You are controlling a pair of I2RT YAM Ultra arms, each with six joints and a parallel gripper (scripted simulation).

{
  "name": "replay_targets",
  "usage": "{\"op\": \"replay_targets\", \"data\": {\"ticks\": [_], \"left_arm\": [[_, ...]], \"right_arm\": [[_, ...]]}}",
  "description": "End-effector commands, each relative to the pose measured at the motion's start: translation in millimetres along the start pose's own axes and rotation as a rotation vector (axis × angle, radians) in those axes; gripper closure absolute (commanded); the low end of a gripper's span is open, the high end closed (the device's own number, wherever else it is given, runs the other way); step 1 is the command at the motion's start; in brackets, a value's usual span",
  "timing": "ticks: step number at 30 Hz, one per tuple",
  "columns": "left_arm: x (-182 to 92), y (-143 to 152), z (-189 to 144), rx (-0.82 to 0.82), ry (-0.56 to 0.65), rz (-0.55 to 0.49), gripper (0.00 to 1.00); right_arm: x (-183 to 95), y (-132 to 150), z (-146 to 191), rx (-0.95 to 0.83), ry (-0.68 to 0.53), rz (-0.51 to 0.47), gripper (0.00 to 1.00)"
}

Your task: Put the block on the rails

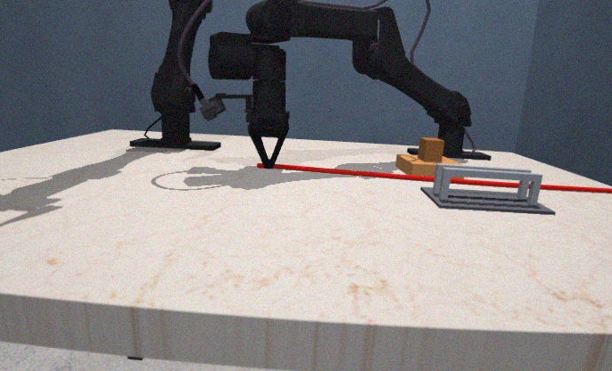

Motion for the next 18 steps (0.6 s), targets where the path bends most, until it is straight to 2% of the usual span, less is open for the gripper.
{"op": "replay_targets", "data": {"ticks": [1,3,6,13,15,18], "left_arm": [[12.2,-6.6,-11.3,0.019,0.031,0.017,0.91],[10.0,-12.8,-10.4,0.017,0.018,-0.011,0.91],[13.7,-6.7,-11.9,0.020,0.033,0.019,0.91],[11.4,-13.3,-10.6,0.023,0.018,-0.010,0.91],[15.3,-6.6,-12.5,0.022,0.035,0.023,0.91],[11.9,-14.0,-11.0,0.016,0.019,-0.012,0.91]], "right_arm": [[-10.4,-33.8,-5.8,-0.009,0.024,-0.085,0.00],[-10.4,-33.8,-5.8,-0.009,0.024,-0.085,0.00],[-10.4,-33.8,-5.8,-0.009,0.024,-0.085,0.00],[-10.4,-33.8,-5.8,-0.009,0.024,-0.085,0.00],[-10.4,-33.8,-5.8,-0.009,0.024,-0.085,0.00],[-10.4,-33.8,-5.8,-0.009,0.024,-0.085,0.00]]}}
Point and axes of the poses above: on each arm, the point where the finger pads meet when closed, its own x axis out along the fingers, its own z axis across the jaws, y = z × x, the point moved 6 cm from there along -x, back along the fingers, and after that the axes turned 1 degree about x, right-handed, at the moved point
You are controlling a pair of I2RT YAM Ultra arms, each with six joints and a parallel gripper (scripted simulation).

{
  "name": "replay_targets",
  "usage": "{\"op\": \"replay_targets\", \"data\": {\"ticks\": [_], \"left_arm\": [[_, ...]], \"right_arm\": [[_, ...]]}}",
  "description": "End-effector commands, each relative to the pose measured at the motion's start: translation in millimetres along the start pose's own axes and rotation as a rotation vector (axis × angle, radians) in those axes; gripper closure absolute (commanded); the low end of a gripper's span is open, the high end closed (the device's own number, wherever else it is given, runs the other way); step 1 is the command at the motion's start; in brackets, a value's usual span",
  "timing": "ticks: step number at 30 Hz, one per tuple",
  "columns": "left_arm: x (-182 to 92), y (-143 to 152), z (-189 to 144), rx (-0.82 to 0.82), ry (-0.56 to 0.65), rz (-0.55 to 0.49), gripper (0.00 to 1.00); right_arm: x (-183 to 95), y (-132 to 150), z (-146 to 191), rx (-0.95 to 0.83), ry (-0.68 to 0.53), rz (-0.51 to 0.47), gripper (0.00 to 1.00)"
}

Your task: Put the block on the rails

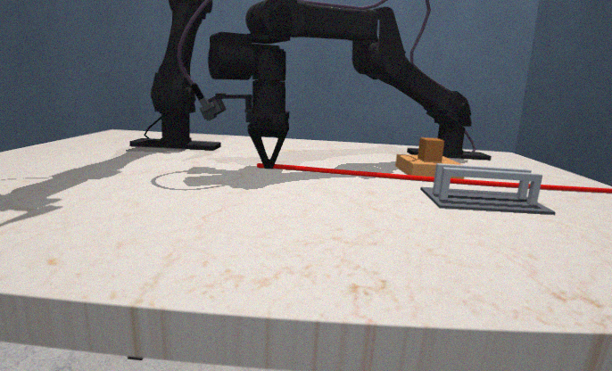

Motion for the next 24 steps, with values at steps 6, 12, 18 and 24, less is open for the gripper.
{"op": "replay_targets", "data": {"ticks": [6,12,18,24], "left_arm": [[16.7,-6.8,-13.8,0.024,0.040,0.025,0.91],[16.8,-6.8,-13.8,0.023,0.040,0.025,0.91],[15.6,-8.6,-13.2,0.014,0.035,0.017,0.91],[13.0,-11.3,-12.3,0.014,0.027,0.002,0.91]], "right_arm": [[-10.4,-33.8,-5.8,-0.009,0.024,-0.085,0.00],[-10.4,-33.8,-5.8,-0.009,0.024,-0.085,0.00],[-10.4,-33.8,-5.8,-0.009,0.024,-0.085,0.00],[-10.4,-33.8,-5.8,-0.009,0.024,-0.085,0.00]]}}
Point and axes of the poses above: on each arm, the point where the finger pads meet when closed, its own x axis out along the fingers, its own z axis across the jaws, y = z × x, the point moved 6 cm from there along -x, back along the fingers, and after that the axes turned 1 degree about x, right-handed, at the moved point
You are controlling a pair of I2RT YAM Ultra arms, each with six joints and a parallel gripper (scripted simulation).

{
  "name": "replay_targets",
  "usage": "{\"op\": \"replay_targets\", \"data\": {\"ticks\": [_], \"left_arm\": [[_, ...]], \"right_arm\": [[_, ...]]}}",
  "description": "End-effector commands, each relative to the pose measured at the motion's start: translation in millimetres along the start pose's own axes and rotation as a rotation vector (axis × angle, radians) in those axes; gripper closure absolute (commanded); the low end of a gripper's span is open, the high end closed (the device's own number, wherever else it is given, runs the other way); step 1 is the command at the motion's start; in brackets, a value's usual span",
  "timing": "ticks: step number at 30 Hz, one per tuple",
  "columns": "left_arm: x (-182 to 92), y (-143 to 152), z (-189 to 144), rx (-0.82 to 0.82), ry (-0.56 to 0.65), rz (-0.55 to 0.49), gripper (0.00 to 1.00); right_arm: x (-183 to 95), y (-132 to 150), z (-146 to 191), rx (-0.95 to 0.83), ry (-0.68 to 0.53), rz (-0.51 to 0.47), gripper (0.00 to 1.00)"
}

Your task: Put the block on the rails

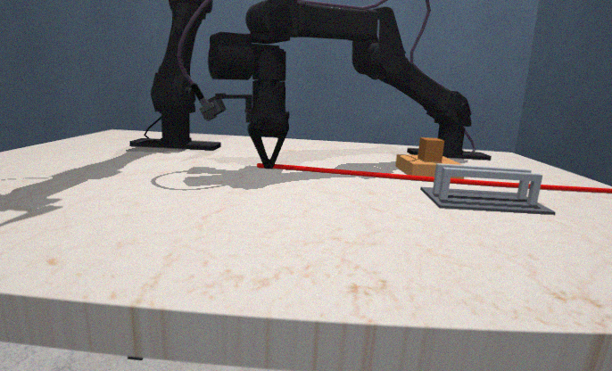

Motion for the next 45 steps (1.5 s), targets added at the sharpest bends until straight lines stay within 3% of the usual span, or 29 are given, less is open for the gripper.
{"op": "replay_targets", "data": {"ticks": [1,45], "left_arm": [[12.9,-11.6,-12.4,0.015,0.027,0.001,0.91],[14.3,-9.4,-15.3,0.020,0.036,0.016,0.91]], "right_arm": [[-10.4,-33.8,-5.8,-0.009,0.024,-0.085,0.00],[-10.4,-33.8,-5.8,-0.009,0.024,-0.085,0.00]]}}
Point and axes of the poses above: on each arm, the point where the finger pads meet when closed, its own x axis out along the fingers, its own z axis across the jaws, y = z × x, the point moved 6 cm from there along -x, back along the fingers, and after that the axes turned 1 degree about x, right-handed, at the moved point
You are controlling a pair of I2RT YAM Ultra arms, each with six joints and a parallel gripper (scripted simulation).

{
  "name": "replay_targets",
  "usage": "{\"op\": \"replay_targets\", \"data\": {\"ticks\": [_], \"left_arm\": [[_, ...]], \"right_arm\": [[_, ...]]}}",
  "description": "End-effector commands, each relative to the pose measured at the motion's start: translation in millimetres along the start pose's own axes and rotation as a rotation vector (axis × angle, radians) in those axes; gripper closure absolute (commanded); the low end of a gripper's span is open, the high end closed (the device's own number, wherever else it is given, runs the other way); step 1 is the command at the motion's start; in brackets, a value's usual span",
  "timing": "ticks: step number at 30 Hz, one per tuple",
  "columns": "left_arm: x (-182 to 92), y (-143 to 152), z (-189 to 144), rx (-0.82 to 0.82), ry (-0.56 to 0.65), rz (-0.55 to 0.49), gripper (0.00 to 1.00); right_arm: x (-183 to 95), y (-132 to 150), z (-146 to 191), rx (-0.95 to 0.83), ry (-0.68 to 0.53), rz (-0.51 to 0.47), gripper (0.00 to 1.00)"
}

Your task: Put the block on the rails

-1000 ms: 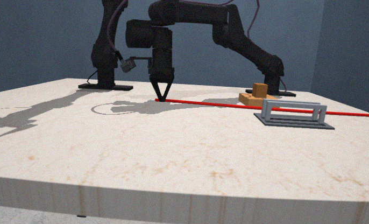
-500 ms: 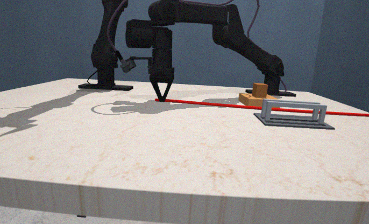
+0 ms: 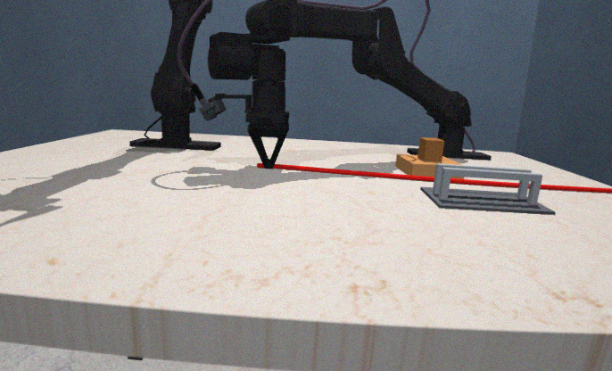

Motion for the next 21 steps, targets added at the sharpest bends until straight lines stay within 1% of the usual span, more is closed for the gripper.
{"op": "replay_targets", "data": {"ticks": [1,21], "left_arm": [[14.2,-9.2,-15.1,0.020,0.040,0.013,0.91],[13.6,-11.3,-16.0,0.015,0.038,0.007,0.91]], "right_arm": [[-10.4,-33.8,-5.8,-0.009,0.024,-0.085,0.00],[-10.4,-33.8,-5.8,-0.009,0.024,-0.085,0.00]]}}
Point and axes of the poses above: on each arm, the point where the finger pads meet when closed, its own x axis out along the fingers, its own z axis across the jaws, y = z × x, the point moved 6 cm from there along -x, back along the fingers, and after that the axes turned 1 degree about x, right-handed, at the moved point
